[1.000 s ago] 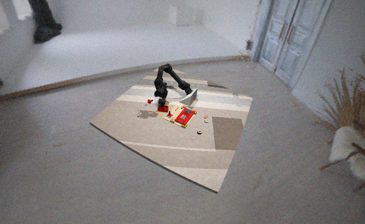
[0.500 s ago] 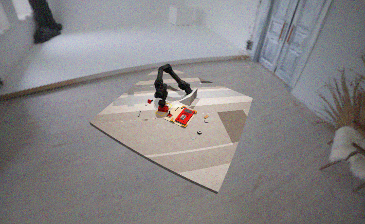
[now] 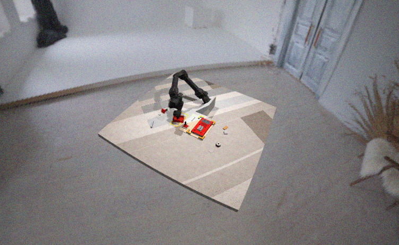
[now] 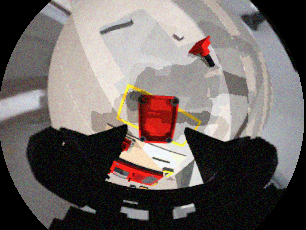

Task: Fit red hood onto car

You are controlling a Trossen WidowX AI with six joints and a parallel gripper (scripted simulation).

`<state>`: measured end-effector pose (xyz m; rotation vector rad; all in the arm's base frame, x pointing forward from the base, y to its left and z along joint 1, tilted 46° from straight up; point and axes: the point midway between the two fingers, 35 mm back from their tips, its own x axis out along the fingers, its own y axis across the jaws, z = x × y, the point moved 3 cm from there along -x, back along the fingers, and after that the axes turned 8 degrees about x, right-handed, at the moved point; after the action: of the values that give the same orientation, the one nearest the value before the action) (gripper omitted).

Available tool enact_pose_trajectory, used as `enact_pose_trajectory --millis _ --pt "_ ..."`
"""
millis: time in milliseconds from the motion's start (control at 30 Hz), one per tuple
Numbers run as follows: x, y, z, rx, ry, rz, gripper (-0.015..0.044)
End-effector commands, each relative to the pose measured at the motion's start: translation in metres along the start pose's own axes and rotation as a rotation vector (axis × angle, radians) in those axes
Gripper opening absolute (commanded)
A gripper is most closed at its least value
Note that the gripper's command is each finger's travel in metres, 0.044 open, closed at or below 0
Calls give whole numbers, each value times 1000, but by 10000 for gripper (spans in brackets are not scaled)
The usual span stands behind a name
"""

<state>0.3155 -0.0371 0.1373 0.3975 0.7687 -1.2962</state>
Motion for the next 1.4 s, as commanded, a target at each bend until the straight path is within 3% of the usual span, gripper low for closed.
enact_pose_trajectory --millis 0,1367 --pt "5 -1 -1 -7 -4 -4 440" --pt "28 -2 0 -6 -6 -4 440"
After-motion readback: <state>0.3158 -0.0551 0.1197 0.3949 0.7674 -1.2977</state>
